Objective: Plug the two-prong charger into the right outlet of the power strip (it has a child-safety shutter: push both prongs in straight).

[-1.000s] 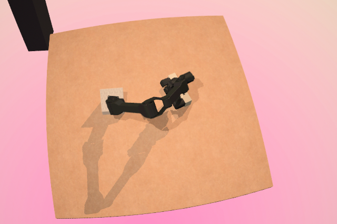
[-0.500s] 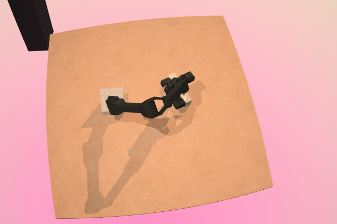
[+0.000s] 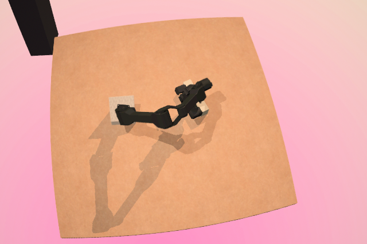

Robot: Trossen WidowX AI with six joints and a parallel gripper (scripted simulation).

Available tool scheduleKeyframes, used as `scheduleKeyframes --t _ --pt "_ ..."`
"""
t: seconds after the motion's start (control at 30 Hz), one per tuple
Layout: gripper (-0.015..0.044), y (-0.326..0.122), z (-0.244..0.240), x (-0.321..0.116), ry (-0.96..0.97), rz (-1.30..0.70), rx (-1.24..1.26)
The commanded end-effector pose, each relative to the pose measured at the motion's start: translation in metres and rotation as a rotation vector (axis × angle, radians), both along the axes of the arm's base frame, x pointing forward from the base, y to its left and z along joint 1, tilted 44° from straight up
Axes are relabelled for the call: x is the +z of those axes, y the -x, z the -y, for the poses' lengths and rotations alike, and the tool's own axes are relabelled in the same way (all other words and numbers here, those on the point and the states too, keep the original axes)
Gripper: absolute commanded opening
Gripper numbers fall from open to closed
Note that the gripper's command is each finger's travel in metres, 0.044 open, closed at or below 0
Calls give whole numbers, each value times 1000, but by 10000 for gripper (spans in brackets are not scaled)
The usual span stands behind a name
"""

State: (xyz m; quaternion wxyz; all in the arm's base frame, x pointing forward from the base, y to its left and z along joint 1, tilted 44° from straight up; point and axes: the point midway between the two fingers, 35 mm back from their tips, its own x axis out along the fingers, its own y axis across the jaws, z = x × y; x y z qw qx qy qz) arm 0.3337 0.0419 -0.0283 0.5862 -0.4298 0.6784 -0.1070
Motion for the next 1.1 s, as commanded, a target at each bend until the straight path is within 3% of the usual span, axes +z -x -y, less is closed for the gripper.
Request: scheduleKeyframes --t 0.0,1.07 --pt "0 -2 0 1 2 6 -1" --pt "0 -6 -2 0 2 6 -1"
